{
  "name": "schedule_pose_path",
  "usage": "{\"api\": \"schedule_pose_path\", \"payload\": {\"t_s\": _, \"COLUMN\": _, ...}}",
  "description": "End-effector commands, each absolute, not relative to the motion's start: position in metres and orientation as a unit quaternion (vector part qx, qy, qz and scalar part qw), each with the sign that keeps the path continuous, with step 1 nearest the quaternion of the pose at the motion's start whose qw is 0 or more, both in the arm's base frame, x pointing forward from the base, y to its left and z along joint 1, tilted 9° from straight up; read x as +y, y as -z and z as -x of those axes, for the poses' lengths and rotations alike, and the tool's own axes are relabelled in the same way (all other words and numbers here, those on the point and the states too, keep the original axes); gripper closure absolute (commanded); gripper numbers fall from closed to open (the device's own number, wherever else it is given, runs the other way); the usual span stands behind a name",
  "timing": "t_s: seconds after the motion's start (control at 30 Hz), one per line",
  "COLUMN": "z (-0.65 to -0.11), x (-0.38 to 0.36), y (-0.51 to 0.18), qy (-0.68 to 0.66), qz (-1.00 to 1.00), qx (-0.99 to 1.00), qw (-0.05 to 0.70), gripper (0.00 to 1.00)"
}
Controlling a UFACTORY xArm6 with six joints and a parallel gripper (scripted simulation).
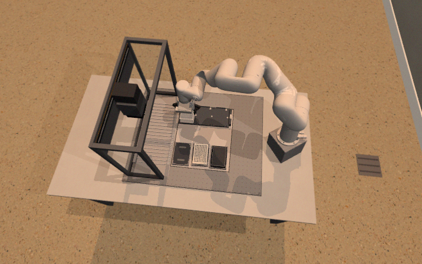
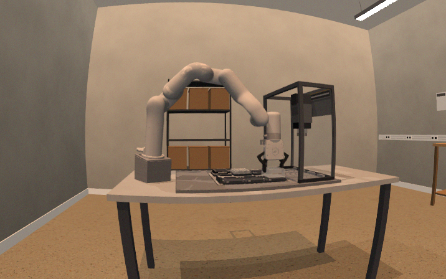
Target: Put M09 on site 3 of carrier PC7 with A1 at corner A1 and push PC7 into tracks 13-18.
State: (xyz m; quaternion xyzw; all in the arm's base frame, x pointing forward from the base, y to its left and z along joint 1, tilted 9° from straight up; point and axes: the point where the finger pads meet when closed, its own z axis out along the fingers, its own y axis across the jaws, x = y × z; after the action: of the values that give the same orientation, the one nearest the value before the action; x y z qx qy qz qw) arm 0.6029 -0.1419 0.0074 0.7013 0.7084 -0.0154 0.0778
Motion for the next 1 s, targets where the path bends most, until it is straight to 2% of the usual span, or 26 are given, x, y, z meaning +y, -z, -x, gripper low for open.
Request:
{"api": "schedule_pose_path", "payload": {"t_s": 0.0, "z": -0.6049, "x": -0.1424, "y": -0.0070, "qy": 0.014, "qz": -0.701, "qx": 0.708, "qw": 0.080, "gripper": 1.00}}
{"api": "schedule_pose_path", "payload": {"t_s": 0.83, "z": -0.6054, "x": -0.1431, "y": -0.0022, "qy": 0.014, "qz": -0.701, "qx": 0.708, "qw": 0.080, "gripper": 1.00}}
{"api": "schedule_pose_path", "payload": {"t_s": 0.87, "z": -0.6054, "x": -0.1431, "y": -0.0017, "qy": 0.014, "qz": -0.701, "qx": 0.708, "qw": 0.080, "gripper": 0.00}}
{"api": "schedule_pose_path", "payload": {"t_s": 0.97, "z": -0.6054, "x": -0.1431, "y": -0.0017, "qy": 0.014, "qz": -0.701, "qx": 0.708, "qw": 0.080, "gripper": 0.00}}
